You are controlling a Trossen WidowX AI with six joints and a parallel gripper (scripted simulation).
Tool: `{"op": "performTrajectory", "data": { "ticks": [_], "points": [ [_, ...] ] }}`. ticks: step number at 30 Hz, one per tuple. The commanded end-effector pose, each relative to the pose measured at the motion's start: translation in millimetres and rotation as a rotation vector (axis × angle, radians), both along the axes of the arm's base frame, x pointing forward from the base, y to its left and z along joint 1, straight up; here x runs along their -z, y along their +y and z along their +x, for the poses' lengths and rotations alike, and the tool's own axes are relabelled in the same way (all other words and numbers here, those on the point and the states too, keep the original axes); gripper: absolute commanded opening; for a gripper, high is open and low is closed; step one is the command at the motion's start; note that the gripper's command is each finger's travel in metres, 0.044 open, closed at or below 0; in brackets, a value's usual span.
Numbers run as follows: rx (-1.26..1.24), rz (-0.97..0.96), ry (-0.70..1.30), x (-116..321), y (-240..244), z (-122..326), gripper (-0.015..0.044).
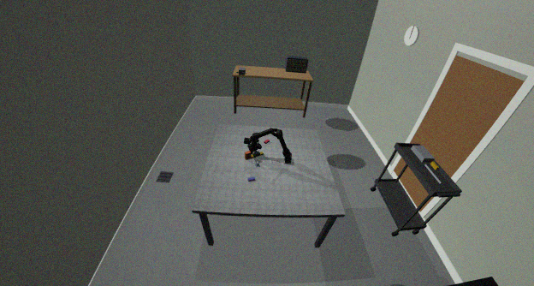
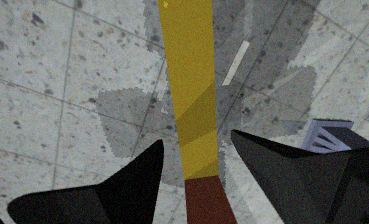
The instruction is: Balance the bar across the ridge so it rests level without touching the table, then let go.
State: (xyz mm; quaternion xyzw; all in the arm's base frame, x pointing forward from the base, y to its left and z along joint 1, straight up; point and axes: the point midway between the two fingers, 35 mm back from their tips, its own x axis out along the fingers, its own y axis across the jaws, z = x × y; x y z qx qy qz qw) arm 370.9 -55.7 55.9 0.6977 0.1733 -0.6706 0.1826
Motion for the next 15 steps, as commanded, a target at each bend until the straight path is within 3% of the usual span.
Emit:
{"op": "performTrajectory", "data": {
  "ticks": [1,10,15],
  "points": [
    [0.003,-0.003,0.002,2.8,-0.4,-0.3,0.0315],
    [0.003,-0.003,0.002,2.8,-0.4,-0.3,0.0315],
    [0.000,0.000,0.002,2.4,0.1,-0.5,0.0184]
  ]
}}
